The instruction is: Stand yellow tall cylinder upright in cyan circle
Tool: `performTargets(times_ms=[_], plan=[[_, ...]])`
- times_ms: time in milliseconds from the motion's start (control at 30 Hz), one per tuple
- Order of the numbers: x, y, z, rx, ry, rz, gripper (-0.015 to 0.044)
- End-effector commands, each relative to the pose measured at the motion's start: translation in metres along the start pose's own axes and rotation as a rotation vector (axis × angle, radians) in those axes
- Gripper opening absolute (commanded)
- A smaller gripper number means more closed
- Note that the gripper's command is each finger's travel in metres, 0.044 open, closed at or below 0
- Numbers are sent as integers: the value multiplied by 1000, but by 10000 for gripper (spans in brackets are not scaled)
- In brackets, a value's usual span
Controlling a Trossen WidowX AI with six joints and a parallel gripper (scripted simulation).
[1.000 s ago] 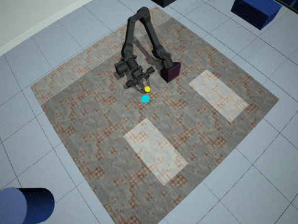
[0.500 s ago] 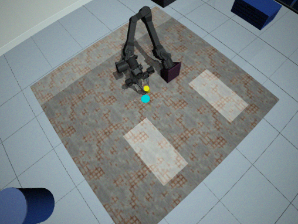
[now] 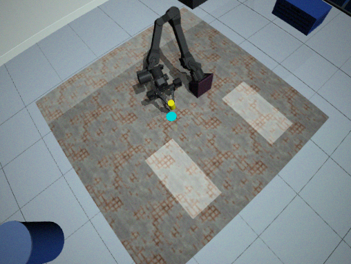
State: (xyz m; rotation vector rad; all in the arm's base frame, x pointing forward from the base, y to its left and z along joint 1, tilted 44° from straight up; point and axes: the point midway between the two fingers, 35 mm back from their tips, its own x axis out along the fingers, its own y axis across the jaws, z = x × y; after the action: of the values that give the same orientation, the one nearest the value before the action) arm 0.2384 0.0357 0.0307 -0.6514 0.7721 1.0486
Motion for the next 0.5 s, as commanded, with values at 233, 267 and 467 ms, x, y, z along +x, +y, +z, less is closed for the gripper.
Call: performTargets(times_ms=[233, 267, 467], plan=[[-5, 0, 2, -44, -64, -44, 105], [-5, -1, 2, -48, -69, -48, 105], [-8, -1, 3, -74, -101, -75, 105]])
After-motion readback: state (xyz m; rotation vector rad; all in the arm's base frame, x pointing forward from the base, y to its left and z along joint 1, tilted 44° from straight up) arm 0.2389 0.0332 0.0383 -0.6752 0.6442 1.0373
